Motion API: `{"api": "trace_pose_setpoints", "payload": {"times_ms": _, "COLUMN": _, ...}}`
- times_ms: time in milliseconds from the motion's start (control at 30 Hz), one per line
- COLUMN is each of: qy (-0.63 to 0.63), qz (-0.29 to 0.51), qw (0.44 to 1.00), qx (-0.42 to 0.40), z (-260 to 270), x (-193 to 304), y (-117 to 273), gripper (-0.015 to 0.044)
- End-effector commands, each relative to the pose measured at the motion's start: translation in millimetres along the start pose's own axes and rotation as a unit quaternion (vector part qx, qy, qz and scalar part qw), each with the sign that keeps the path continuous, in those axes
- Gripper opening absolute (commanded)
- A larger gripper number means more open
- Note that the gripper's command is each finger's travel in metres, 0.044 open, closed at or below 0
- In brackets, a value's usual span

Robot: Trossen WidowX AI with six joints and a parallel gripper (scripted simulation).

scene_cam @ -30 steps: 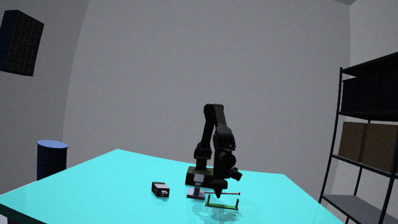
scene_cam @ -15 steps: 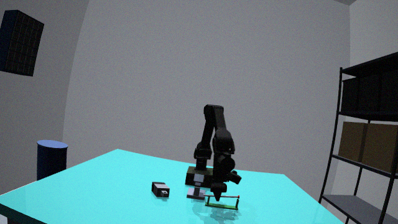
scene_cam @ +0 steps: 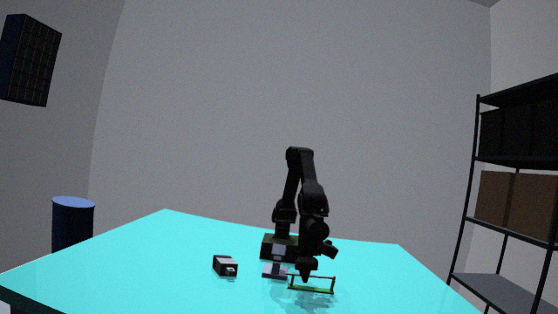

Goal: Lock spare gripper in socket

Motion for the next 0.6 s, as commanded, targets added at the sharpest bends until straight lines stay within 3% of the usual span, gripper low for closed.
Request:
{"api": "trace_pose_setpoints", "payload": {"times_ms": 0, "qy": 0.002, "qz": 0.001, "qw": 1.0, "qx": -0.004, "z": 0.8, "x": 0.8, "y": -5.0, "gripper": 0.0}}
{"api": "trace_pose_setpoints", "payload": {"times_ms": 567, "qy": 0.001, "qz": 0.0, "qw": 1.0, "qx": 0.0, "z": 0.0, "x": 0.1, "y": -1.1, "gripper": 0.0}}
Point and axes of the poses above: the point midway between the two fingers, 35 mm back from their tips, its own y axis back along the fingers, its own z axis across the jaws, x = y × z, the point moved 2 cm from there along y, back along the fingers, and after that the axes turned 5 degrees about y, right-handed, at the moved point
